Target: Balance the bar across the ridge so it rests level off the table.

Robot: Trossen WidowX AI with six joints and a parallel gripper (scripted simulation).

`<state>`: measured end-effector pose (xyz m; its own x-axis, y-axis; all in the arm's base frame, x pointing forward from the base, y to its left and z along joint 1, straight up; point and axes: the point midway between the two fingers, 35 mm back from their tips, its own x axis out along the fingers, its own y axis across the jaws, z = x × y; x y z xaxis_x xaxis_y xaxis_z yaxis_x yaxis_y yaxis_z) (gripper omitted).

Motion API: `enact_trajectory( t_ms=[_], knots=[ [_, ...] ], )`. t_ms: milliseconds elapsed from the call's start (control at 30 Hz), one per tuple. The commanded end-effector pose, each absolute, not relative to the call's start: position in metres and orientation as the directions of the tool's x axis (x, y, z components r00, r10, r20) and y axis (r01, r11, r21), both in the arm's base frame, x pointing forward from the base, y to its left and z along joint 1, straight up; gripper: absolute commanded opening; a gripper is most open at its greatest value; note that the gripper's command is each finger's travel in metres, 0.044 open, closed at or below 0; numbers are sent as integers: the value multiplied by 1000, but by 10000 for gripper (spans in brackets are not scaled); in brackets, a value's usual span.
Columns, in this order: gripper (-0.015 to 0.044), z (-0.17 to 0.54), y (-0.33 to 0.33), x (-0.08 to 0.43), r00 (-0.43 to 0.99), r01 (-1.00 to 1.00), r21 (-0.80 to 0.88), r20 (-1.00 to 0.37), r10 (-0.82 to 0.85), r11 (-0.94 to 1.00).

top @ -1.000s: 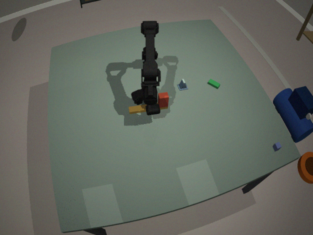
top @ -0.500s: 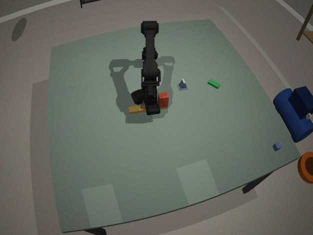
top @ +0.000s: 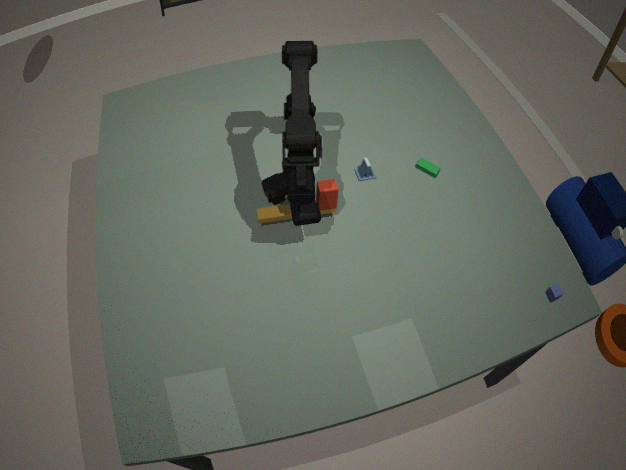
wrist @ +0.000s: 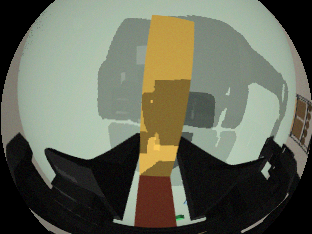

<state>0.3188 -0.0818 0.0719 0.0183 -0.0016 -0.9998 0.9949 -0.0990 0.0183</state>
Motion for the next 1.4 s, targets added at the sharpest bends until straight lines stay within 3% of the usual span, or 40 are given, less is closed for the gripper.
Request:
enact_trajectory(
  t_ms=[0,900,1367],
  knots=[
    [0,86,-83,321,28,995,28,-1000,-5,-97],
    [0,150,-81,315,27,995,28,-1000,-7,-94],
    [0,152,-29,305,27,996,27,-1000,-2,-80]
  ],
)
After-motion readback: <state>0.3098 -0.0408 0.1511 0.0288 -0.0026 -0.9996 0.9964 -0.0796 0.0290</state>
